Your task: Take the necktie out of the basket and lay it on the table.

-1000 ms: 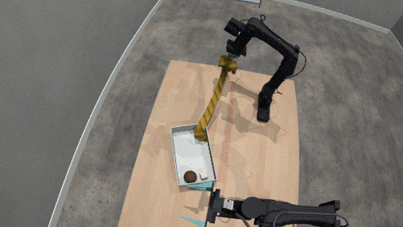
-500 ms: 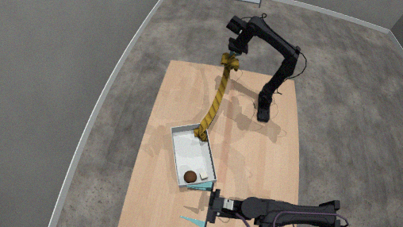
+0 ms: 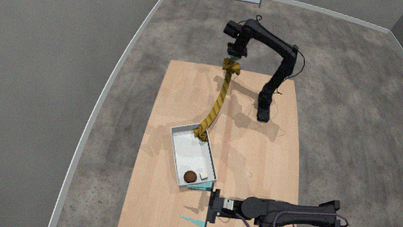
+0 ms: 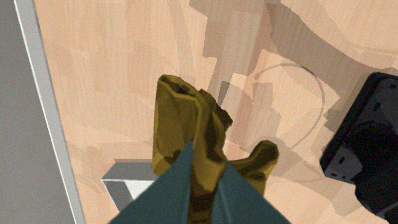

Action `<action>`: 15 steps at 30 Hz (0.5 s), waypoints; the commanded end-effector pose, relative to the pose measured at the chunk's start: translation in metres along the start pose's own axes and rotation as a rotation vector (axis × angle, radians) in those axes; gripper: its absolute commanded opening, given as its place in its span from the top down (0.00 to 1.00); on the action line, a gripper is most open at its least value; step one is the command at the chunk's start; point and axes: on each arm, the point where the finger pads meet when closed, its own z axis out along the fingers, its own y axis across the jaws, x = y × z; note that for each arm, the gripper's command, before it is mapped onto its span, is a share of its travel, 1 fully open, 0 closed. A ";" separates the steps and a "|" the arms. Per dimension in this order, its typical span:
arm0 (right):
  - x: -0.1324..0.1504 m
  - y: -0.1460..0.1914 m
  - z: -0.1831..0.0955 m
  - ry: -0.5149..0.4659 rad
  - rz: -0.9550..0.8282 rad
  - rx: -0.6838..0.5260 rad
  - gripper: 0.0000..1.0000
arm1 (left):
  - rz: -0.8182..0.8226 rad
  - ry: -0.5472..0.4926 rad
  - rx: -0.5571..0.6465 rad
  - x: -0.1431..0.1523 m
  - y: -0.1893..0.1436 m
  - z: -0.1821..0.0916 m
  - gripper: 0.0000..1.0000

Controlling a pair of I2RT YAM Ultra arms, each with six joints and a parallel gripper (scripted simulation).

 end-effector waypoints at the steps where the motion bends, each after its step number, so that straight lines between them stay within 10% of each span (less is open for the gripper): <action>1: -0.004 -0.006 0.022 0.079 -0.006 0.222 0.96 | 0.000 0.000 0.000 0.000 0.000 0.000 0.00; 15: 0.003 -0.025 0.107 0.079 -0.006 0.222 0.96 | 0.000 0.000 0.000 0.000 0.000 0.000 0.00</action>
